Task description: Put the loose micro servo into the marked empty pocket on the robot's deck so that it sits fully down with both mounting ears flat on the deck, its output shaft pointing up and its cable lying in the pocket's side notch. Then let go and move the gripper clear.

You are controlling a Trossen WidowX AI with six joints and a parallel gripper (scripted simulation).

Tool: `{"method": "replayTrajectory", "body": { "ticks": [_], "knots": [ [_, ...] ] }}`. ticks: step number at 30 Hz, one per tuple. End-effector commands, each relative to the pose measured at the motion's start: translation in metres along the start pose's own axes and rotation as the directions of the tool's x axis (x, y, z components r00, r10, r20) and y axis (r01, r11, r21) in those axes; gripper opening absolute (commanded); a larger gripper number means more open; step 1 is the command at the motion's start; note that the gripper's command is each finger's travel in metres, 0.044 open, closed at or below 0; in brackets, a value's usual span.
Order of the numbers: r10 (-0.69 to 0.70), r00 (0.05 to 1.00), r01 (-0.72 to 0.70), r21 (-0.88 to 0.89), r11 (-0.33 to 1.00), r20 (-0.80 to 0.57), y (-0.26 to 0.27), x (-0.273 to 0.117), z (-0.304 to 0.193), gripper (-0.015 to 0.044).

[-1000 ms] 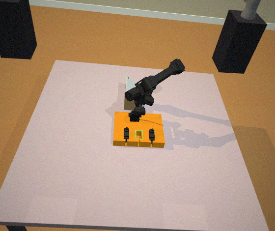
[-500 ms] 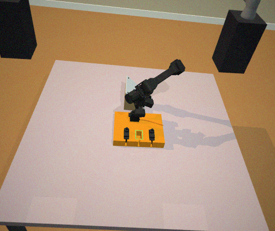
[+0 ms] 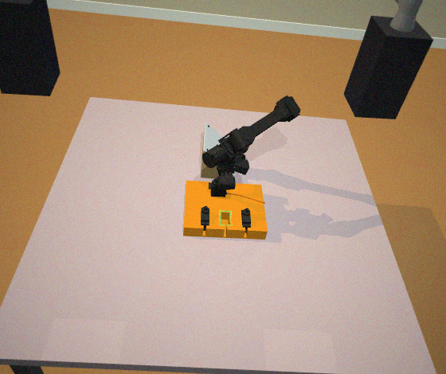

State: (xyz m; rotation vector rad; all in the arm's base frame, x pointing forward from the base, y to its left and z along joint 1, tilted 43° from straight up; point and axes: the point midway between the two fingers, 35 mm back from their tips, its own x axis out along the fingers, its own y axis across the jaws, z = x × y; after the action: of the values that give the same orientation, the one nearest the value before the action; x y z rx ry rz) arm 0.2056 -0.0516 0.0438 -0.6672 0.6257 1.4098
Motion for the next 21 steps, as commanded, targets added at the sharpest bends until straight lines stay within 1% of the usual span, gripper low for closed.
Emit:
{"method": "replayTrajectory", "body": {
  "ticks": [1, 5, 16, 21],
  "knots": [
    [-0.002, 1.000, 0.002, -0.001, 1.000, -0.002, -0.001, -0.010, 0.000, 0.0000],
    [-0.002, 1.000, 0.002, 0.000, 1.000, -0.002, 0.004, -0.028, 0.003, 0.0000],
    [-0.001, 1.000, 0.001, 0.000, 1.000, -0.001, 0.007, -0.029, 0.005, 0.0000],
    [-0.002, 1.000, 0.002, -0.001, 1.000, -0.001, -0.004, -0.029, 0.005, 0.0000]
  ]
}}
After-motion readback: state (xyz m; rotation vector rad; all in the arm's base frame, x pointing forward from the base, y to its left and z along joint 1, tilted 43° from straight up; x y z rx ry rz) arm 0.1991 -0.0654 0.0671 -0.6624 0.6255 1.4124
